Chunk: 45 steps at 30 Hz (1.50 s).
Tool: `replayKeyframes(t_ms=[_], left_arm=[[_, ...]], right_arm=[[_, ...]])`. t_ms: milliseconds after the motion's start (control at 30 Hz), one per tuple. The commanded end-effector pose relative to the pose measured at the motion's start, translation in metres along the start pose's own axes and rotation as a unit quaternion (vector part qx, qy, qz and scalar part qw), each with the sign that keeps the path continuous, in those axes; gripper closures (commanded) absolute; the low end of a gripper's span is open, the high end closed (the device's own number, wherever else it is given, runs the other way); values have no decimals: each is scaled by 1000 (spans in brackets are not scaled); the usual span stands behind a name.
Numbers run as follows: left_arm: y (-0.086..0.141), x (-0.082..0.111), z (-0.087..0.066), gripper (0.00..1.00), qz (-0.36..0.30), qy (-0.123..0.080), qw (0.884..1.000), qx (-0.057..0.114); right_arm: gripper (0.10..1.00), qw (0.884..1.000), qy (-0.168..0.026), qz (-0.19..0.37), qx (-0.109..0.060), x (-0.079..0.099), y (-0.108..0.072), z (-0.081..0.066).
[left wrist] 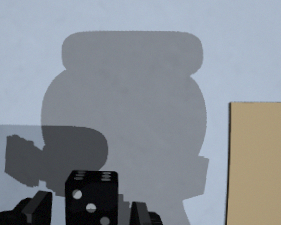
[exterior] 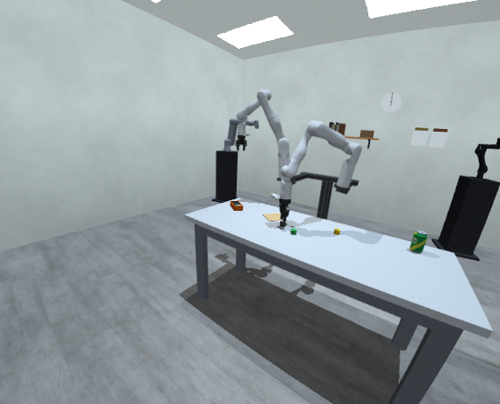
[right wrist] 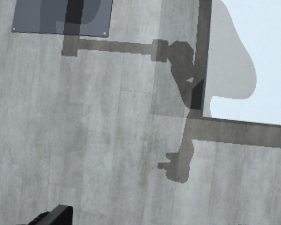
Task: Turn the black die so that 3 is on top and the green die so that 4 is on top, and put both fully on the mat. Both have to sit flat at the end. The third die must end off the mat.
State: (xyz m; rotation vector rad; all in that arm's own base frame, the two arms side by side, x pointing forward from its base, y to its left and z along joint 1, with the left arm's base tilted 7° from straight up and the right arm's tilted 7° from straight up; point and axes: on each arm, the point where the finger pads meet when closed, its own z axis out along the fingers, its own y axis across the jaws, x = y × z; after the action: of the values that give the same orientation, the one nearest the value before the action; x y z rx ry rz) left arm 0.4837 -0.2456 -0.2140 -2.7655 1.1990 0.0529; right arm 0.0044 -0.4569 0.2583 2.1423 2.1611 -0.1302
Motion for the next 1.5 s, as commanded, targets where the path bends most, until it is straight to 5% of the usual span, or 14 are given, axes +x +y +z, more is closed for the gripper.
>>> replayKeyframes(t_ms=[0, 1000, 1467], left_arm=[[0, 1, -1, 485, 0, 1, 1000, 0], [0, 1, 2, 485, 0, 1, 1000, 0], [0, 1, 30, 485, 0, 1, 1000, 0]], right_arm=[[99, 1000, -1, 0, 0, 0, 0, -1], [99, 1000, -1, 0, 0, 0, 0, -1], [99, 1000, -1, 0, 0, 0, 0, -1]])
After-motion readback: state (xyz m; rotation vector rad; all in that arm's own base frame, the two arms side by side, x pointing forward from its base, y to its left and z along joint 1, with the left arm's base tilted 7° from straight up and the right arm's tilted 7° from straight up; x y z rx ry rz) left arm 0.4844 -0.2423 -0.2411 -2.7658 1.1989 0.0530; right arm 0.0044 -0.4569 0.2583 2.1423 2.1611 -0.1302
